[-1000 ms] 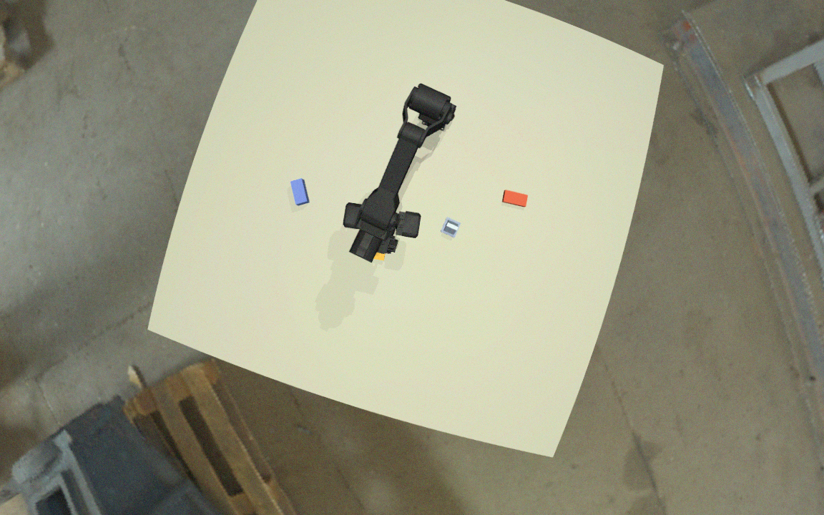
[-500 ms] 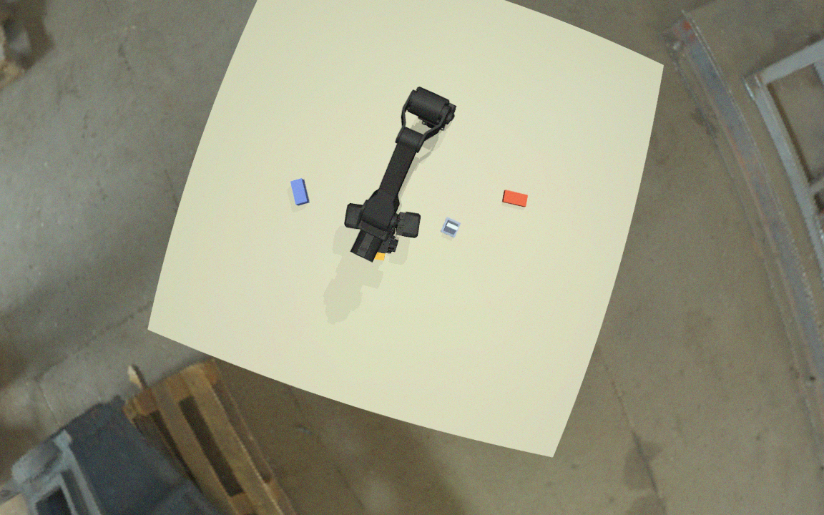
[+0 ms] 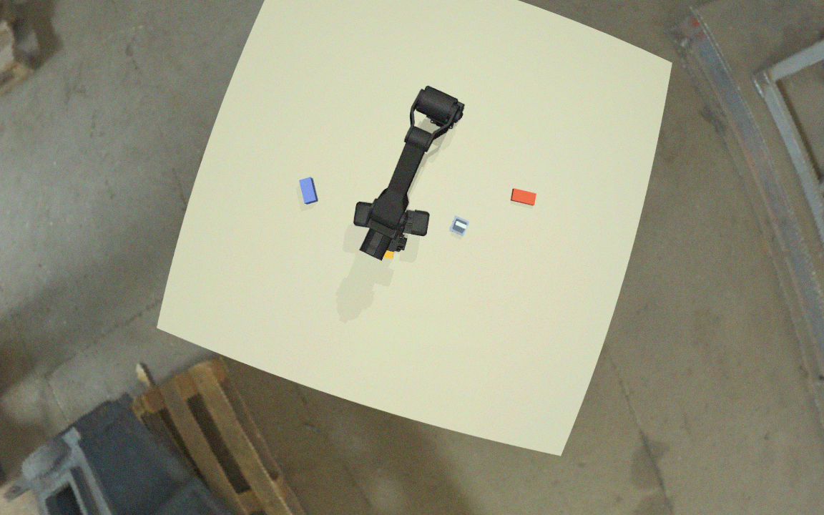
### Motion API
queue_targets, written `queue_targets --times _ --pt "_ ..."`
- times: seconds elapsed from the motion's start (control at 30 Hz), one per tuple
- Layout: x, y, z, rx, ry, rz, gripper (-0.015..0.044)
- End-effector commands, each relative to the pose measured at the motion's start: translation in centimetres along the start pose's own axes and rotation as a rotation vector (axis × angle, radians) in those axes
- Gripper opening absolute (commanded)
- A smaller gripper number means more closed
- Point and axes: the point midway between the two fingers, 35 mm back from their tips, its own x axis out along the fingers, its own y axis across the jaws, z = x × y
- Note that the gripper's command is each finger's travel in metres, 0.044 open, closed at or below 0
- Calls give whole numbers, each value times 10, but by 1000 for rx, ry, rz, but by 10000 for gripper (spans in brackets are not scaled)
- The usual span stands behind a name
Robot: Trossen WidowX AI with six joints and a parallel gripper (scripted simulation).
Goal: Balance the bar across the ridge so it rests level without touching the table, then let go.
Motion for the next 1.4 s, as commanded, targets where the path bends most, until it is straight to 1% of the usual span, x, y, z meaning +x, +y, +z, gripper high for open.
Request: queue_targets --times 0.0,0.03,0.3,0.43,1.37 --pt "0 0 0 0 0 1 184" --pt "0 0 0 0 0 1 157" --pt "0 0 0 0 0 1 104" --pt "-6 0 1 0 0 0 0" --pt "-78 -1 2 3 1 -4 0"
